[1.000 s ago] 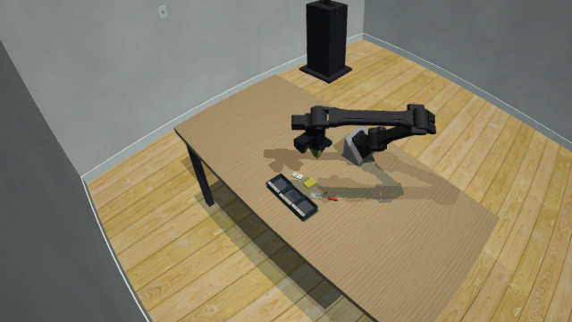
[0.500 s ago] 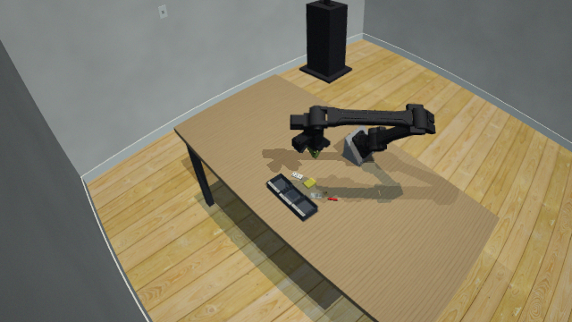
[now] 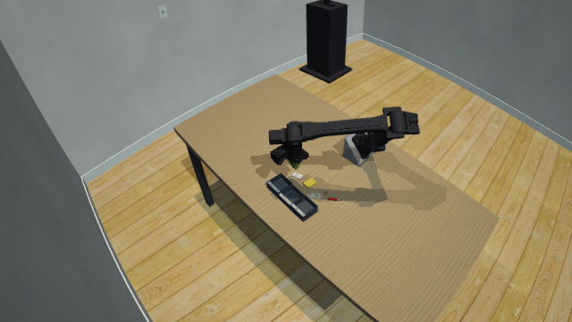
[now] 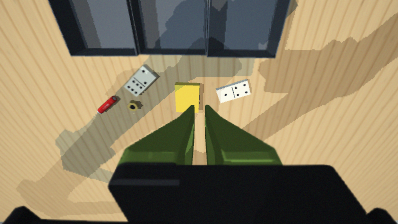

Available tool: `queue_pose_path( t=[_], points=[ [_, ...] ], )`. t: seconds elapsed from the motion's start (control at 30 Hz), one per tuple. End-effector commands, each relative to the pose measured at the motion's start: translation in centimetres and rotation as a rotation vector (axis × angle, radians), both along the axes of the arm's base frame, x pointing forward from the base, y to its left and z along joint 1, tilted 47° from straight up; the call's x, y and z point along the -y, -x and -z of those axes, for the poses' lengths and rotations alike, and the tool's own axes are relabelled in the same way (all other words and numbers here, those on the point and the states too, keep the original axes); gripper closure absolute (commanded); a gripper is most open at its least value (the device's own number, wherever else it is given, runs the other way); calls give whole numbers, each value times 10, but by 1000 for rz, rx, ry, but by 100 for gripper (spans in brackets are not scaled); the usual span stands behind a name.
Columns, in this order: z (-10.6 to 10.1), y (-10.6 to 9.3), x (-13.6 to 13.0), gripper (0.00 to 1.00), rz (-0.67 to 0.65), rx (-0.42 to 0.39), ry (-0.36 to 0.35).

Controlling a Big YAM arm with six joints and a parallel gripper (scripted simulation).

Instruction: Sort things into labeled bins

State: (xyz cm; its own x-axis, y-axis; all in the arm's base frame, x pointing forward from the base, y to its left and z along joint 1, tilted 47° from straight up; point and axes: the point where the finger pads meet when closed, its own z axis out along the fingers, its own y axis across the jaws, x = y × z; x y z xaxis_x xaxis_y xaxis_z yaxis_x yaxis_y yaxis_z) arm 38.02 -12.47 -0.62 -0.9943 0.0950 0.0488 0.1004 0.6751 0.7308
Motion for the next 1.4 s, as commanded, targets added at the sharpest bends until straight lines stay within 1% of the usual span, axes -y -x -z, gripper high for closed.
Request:
queue_pose_path(
  t=[0.0,0.07,0.37,0.5,0.53,0.57,0.63,0.67,0.9,1.07,1.23,1.37],
  points=[
    [19,-40,7,92,6,30,31],
    [19,-40,7,92,6,30,31],
    [85,-77,-1,92,6,29,27],
    [88,-75,-3,92,6,25,26],
    [90,-68,-7,92,6,7,16],
    [83,-69,-7,92,6,15,20],
    [83,-69,-7,92,6,15,20],
    [74,-72,-5,92,6,30,29],
    [78,-62,-11,92,5,5,15],
    [75,-61,-11,92,5,8,17],
    [78,-60,-12,92,5,3,14],
    [75,-62,-12,92,6,13,19]
  ],
)
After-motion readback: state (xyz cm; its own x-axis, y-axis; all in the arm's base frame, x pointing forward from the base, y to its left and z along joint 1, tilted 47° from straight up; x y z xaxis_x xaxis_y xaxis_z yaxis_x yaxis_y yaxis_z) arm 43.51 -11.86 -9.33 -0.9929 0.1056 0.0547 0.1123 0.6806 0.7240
